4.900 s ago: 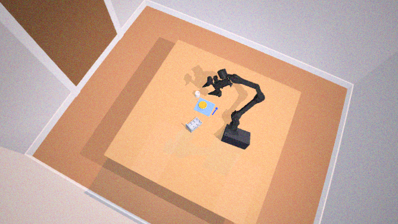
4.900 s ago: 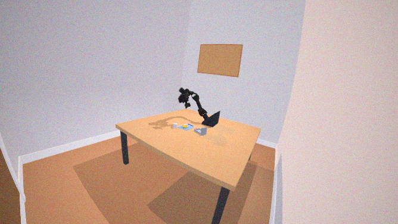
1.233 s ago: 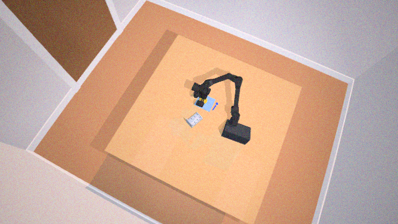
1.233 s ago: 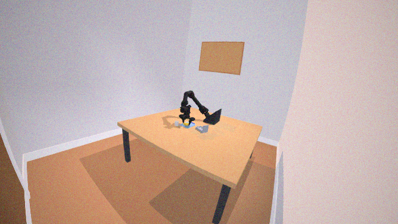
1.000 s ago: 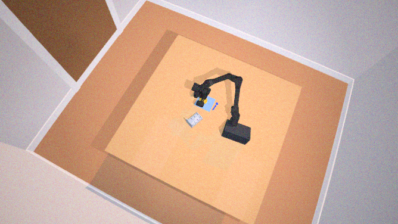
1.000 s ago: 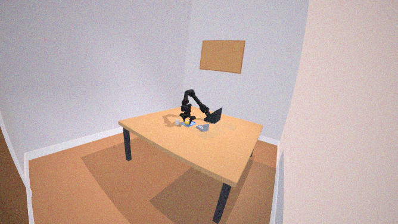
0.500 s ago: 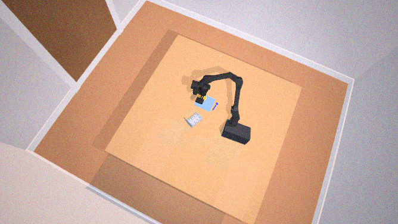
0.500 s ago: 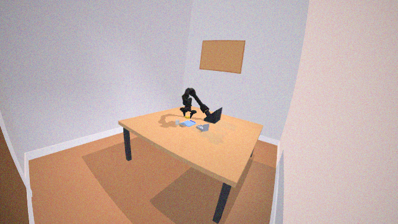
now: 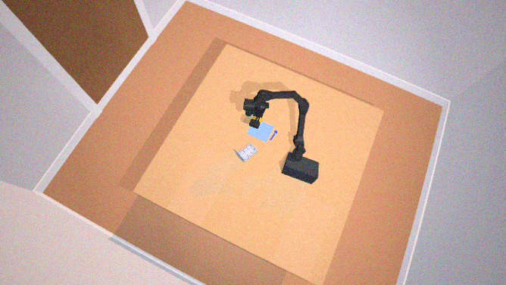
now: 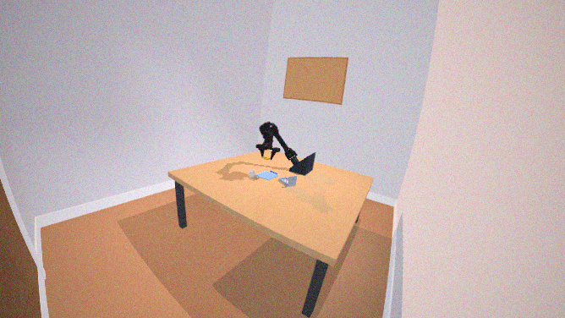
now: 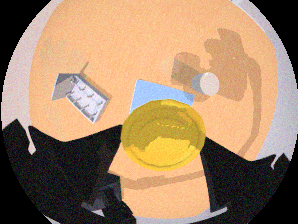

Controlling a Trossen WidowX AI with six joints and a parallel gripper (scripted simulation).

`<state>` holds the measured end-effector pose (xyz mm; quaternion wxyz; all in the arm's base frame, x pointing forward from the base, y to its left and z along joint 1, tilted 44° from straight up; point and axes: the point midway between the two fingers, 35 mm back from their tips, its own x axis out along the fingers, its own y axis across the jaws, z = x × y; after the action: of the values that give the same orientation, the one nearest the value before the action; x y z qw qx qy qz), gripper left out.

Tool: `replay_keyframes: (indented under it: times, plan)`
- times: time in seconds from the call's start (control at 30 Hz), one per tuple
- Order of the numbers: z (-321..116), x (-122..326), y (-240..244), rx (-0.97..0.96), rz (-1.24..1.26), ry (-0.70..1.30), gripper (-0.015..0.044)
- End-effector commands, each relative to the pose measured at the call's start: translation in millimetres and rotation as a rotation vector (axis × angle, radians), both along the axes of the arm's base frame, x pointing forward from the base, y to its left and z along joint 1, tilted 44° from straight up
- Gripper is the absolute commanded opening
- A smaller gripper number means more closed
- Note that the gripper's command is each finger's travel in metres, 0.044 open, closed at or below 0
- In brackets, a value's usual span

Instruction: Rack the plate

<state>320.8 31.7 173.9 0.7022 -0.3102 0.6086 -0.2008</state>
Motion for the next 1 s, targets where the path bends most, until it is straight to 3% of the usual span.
replay_keyframes:
  times: [0.0, 0.3, 0.77, 0.97]
  plan:
    - [12.7, -1.3, 12.4, 0.007, 0.011, -0.007, 0.0000]
    - [23.6, -5.4, 24.0, 0.005, 0.020, -0.009, 0.0000]
    - [-47.3, -64.0, 86.9, 0.031, -0.317, -0.262, 0.0000]
    - [-50.4, -67.6, 89.0, 0.029, -0.333, -0.277, 0.0000]
